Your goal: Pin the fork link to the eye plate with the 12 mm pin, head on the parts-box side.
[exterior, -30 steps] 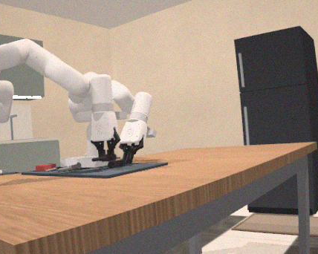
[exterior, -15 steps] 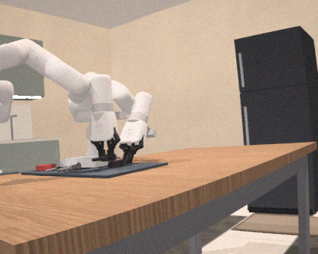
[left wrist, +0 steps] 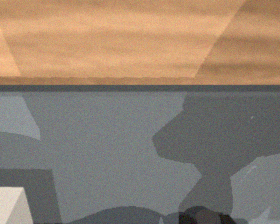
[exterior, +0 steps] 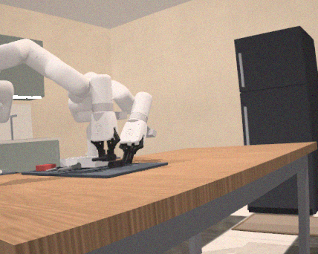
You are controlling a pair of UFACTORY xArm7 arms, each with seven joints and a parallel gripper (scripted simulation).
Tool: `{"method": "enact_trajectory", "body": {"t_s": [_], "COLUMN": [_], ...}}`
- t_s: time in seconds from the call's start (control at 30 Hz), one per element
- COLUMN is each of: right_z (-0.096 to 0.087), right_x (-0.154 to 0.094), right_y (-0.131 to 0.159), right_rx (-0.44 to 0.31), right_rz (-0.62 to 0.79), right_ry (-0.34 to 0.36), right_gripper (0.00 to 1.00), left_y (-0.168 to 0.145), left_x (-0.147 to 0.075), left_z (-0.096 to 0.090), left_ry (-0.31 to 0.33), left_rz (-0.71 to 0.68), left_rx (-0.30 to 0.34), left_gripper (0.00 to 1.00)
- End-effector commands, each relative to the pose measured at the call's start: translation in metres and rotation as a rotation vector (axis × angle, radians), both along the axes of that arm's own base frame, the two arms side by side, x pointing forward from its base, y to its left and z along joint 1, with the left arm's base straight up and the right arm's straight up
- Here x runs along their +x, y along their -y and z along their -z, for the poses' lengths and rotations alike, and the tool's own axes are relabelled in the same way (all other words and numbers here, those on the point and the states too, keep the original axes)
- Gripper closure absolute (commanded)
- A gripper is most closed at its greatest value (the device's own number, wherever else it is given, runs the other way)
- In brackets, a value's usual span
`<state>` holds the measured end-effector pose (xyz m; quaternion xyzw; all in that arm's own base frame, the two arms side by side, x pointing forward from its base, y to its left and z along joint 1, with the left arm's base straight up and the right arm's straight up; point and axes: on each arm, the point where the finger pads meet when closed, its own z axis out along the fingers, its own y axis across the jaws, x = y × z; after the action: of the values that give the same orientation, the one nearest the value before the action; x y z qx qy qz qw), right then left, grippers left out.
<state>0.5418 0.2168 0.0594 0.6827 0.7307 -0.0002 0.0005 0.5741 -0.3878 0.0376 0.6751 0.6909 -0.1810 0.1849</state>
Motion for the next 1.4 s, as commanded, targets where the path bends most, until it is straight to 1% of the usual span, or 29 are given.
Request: {"method": "enact_trajectory", "body": {"t_s": [0.0, 1.37], "right_z": [-0.0026, 0.0035], "right_x": [0.0016, 0.0016], "right_y": [-0.0009, -0.0009], "right_rx": [0.002, 0.002], "right_rz": [0.0, 0.0], "right_ry": [0.005, 0.005], "right_gripper": [1.0, 1.0], "left_y": [0.0005, 0.0005], "left_x": [0.0012, 0.0012], "left_z": [-0.0026, -0.0026], "left_ry": [0.004, 0.004], "left_rz": [0.0, 0.0], "left_rx": [-0.002, -0.002], "left_gripper": [1.0, 1.0]}}
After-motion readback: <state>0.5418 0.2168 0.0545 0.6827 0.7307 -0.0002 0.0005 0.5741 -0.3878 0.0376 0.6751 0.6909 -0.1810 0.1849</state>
